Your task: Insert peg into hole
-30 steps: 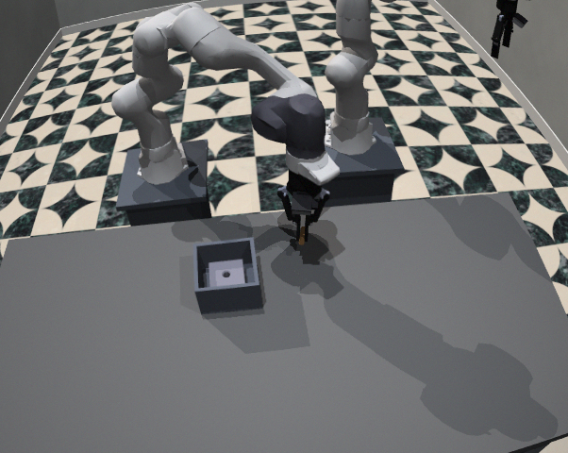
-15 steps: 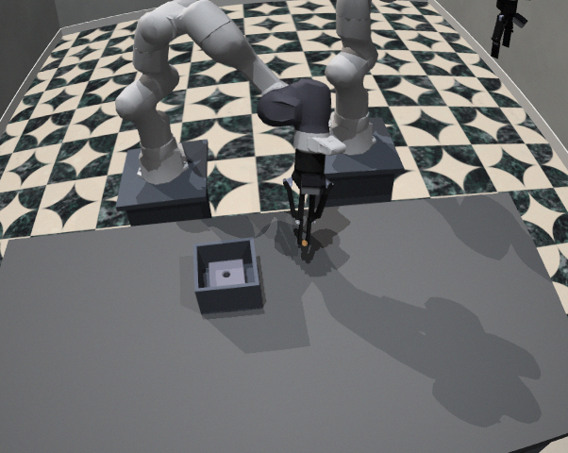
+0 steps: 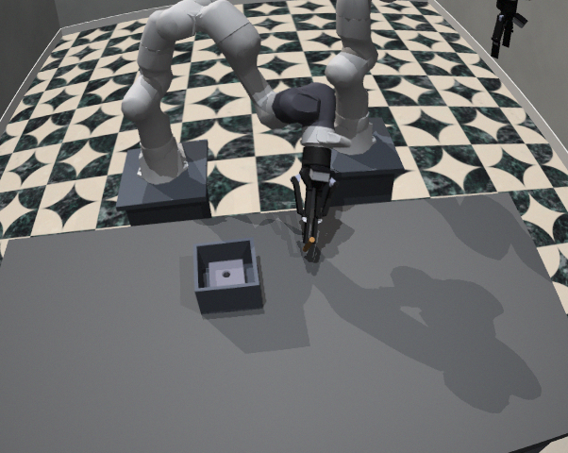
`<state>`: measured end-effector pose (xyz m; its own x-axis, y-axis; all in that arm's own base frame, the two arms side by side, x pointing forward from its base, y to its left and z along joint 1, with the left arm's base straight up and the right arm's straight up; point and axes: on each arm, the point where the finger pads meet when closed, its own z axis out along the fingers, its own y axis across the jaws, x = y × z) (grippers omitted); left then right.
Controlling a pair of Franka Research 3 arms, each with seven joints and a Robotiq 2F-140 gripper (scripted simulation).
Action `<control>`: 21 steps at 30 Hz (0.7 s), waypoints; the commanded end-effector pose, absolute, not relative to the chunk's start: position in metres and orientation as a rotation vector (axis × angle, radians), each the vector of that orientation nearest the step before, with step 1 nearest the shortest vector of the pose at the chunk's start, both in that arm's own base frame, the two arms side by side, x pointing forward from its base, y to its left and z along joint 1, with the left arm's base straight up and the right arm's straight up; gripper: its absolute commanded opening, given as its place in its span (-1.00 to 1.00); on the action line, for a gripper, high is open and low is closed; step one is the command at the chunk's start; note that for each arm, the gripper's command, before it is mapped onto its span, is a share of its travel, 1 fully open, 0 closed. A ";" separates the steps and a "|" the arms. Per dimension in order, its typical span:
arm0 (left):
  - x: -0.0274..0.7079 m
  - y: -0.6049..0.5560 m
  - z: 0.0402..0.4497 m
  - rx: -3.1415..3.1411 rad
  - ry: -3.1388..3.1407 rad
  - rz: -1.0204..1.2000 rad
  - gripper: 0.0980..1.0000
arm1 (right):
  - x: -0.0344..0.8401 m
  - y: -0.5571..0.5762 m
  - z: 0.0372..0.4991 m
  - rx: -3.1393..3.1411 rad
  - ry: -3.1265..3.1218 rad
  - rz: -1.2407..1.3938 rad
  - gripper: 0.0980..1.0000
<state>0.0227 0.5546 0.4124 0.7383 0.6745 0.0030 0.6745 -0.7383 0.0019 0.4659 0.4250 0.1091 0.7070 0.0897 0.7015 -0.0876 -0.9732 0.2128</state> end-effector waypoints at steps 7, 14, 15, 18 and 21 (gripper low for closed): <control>0.022 0.554 0.413 2.925 1.145 0.000 1.00 | 0.473 0.413 0.112 2.505 -0.290 1.508 -1.00; 0.022 0.554 0.413 2.925 1.145 0.000 1.00 | 0.473 0.414 0.112 2.404 -0.398 1.670 -1.00; 0.022 0.554 0.413 2.925 1.145 0.000 1.00 | 0.473 0.414 0.112 2.402 -0.398 1.674 -1.00; 0.022 0.554 0.413 2.925 1.145 0.000 1.00 | 0.473 0.414 0.112 2.398 -0.397 1.679 -1.00; 0.022 0.554 0.413 2.925 1.145 0.000 1.00 | 0.473 0.414 0.112 2.398 -0.397 1.679 -1.00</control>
<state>0.0227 0.5546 0.4124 0.7383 0.6745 0.0030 0.6745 -0.7383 0.0019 0.4690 0.4171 0.1064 0.3850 -0.0031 0.9229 -0.2727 -0.9557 0.1105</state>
